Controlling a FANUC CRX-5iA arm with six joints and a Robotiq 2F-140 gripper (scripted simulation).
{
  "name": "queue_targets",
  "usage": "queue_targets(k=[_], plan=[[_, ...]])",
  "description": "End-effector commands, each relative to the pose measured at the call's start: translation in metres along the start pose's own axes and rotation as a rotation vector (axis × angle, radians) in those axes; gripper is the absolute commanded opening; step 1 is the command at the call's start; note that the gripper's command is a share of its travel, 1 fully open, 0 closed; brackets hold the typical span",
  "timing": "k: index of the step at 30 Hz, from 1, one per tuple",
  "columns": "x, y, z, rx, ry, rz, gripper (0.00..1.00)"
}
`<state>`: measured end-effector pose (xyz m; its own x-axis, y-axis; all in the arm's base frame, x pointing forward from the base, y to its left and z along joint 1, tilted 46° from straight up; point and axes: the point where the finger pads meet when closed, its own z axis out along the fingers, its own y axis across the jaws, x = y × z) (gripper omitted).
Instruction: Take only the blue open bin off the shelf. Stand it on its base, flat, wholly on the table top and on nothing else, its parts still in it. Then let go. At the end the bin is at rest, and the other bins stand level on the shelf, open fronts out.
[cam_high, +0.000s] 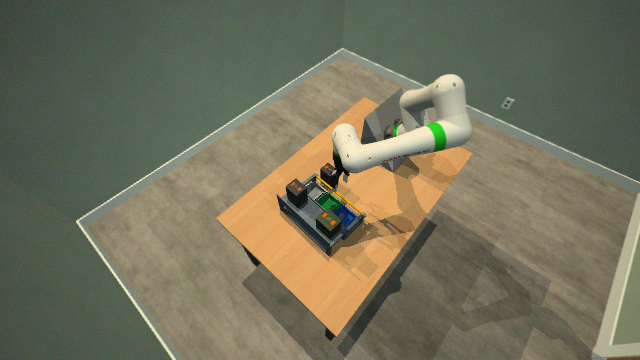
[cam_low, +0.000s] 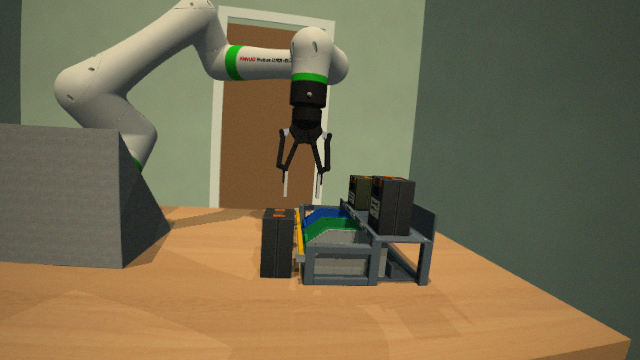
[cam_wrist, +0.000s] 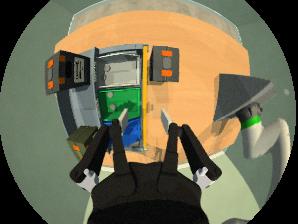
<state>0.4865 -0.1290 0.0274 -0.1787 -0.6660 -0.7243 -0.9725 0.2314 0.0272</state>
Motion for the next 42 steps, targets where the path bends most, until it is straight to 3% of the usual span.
queue_targets(k=[1,25,30,42], plan=[[0.0,0.0,0.0,0.0,0.0,0.0,0.28],[0.0,0.0,0.0,0.0,0.0,0.0,0.28],[0.001,0.0,0.03,0.0,0.0,0.0,0.28],[0.001,0.0,0.03,0.0,0.0,0.0,0.28]])
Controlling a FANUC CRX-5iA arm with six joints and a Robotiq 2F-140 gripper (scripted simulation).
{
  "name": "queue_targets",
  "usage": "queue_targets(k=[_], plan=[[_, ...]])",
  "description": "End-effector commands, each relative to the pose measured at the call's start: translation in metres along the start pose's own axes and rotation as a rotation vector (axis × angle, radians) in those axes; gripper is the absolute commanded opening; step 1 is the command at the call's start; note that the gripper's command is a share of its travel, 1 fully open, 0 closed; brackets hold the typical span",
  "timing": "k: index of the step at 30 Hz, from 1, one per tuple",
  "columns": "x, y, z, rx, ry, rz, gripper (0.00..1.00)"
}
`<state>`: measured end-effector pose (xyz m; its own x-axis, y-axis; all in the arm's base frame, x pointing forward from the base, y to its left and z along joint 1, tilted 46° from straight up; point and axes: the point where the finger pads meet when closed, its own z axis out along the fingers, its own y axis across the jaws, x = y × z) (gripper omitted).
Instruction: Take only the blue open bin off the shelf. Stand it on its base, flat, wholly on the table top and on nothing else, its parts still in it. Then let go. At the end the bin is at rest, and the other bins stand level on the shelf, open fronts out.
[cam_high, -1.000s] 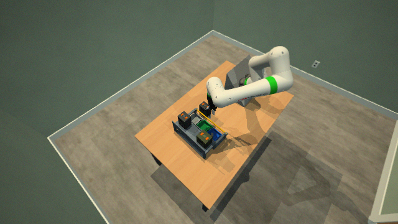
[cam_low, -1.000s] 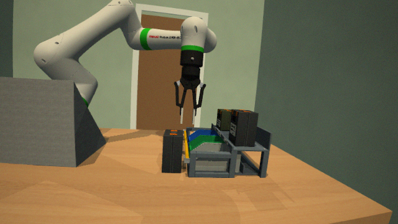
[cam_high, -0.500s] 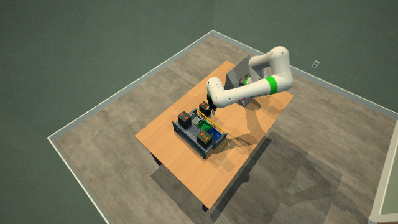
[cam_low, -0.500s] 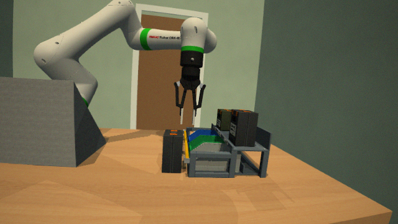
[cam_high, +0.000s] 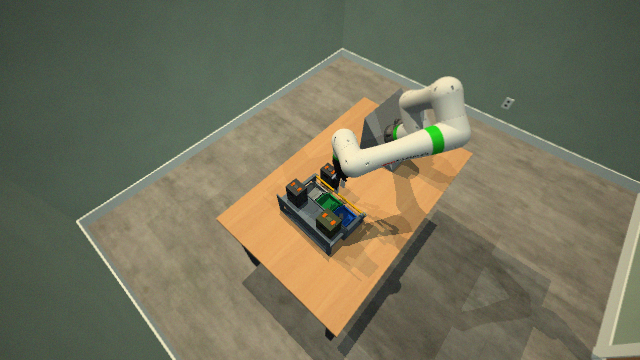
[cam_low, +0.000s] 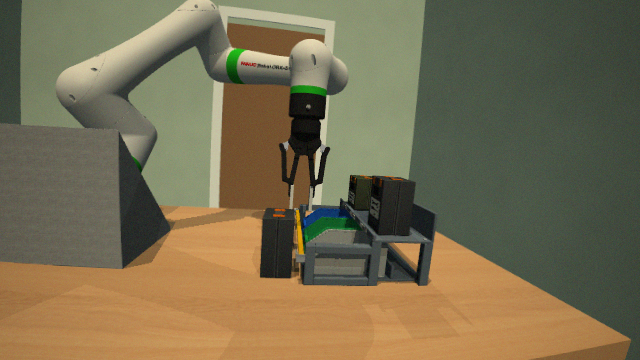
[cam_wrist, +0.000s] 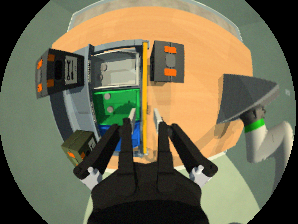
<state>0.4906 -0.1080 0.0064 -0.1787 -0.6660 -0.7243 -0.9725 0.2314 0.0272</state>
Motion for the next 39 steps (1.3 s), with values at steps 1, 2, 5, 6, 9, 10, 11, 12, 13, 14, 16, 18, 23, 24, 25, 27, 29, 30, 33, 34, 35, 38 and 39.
queue_targets(k=[1,2,5,6,9,10,11,12,13,14,16,18,23,24,25,27,29,30,33,34,35,38,39], plan=[[0.0,0.0,0.009,0.0,0.0,0.0,0.28],[0.0,0.0,0.018,0.0,0.0,0.0,0.28],[0.001,0.0,0.045,0.0,0.0,0.0,0.28],[0.001,0.0,0.045,0.0,0.0,0.0,0.28],[0.001,0.0,0.045,0.0,0.0,0.0,0.28],[0.001,0.0,0.045,0.0,0.0,0.0,0.28],[0.001,0.0,0.045,0.0,0.0,0.0,0.28],[0.001,0.0,0.045,0.0,0.0,0.0,0.28],[0.001,0.0,0.045,0.0,0.0,0.0,0.28],[0.001,0.0,0.045,0.0,0.0,0.0,0.28],[0.001,0.0,0.045,0.0,0.0,0.0,0.28],[0.001,0.0,0.044,0.0,0.0,0.0,0.28],[0.001,0.0,0.04,0.0,0.0,0.0,0.28],[0.001,0.0,0.04,0.0,0.0,0.0,0.28],[0.001,0.0,0.04,0.0,0.0,0.0,0.28],[0.001,0.0,0.04,0.0,0.0,0.0,0.28],[0.001,0.0,0.04,0.0,0.0,0.0,0.28],[0.001,0.0,0.04,0.0,0.0,0.0,0.28],[0.001,0.0,0.04,0.0,0.0,0.0,0.28],[0.001,0.0,0.04,0.0,0.0,0.0,0.28],[0.001,0.0,0.039,0.0,0.0,0.0,0.28],[0.001,0.0,0.036,0.0,0.0,0.0,0.28],[0.001,0.0,0.035,0.0,0.0,0.0,0.28]])
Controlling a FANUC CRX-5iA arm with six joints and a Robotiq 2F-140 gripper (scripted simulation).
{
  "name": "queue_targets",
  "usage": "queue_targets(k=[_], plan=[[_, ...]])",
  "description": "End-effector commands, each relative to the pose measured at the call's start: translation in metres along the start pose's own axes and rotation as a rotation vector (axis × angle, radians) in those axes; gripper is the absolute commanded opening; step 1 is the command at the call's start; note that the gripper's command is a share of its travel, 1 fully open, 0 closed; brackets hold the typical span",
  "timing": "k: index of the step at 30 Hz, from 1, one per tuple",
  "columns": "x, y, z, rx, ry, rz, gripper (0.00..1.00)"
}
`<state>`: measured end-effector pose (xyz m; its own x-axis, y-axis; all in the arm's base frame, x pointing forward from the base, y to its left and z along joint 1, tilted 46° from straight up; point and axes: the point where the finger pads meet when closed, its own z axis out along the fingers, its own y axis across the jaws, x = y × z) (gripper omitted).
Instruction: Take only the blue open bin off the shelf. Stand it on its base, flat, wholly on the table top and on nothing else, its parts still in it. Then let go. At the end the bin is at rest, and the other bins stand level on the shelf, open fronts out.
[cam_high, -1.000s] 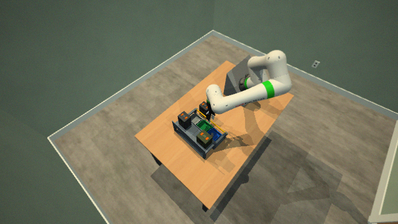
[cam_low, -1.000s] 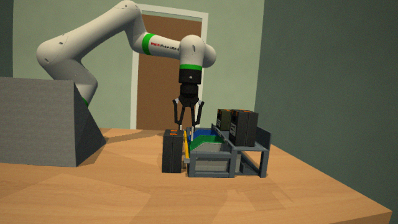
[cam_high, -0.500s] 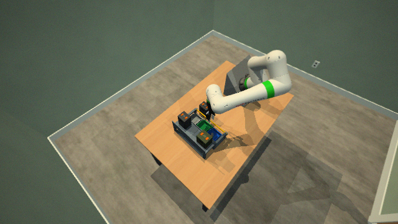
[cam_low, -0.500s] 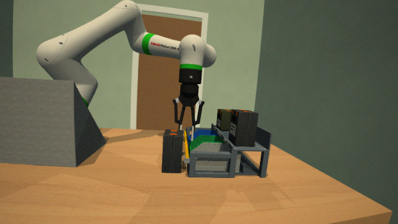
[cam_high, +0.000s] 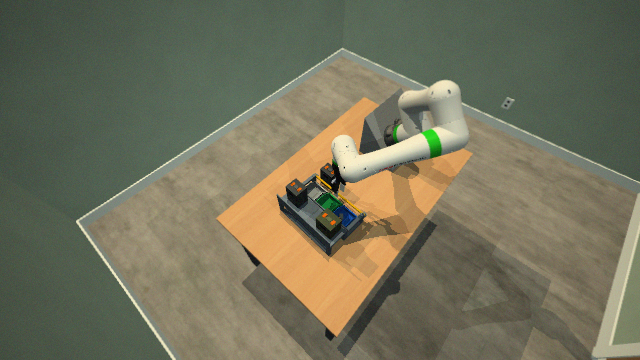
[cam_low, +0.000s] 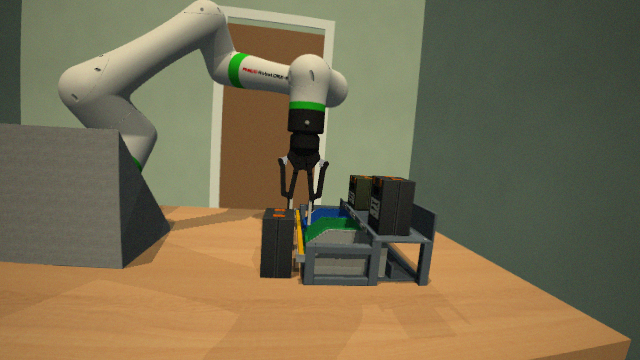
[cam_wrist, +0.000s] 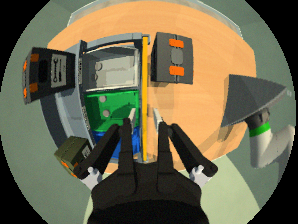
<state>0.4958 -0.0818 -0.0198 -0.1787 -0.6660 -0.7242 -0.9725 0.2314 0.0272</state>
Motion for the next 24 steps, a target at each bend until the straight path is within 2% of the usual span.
queue_targets(k=[1,24], plan=[[0.0001,-0.0001,-0.002,0.0,0.0,0.0,0.28],[0.0001,-0.0002,-0.0041,0.0,0.0,0.0,0.28]])
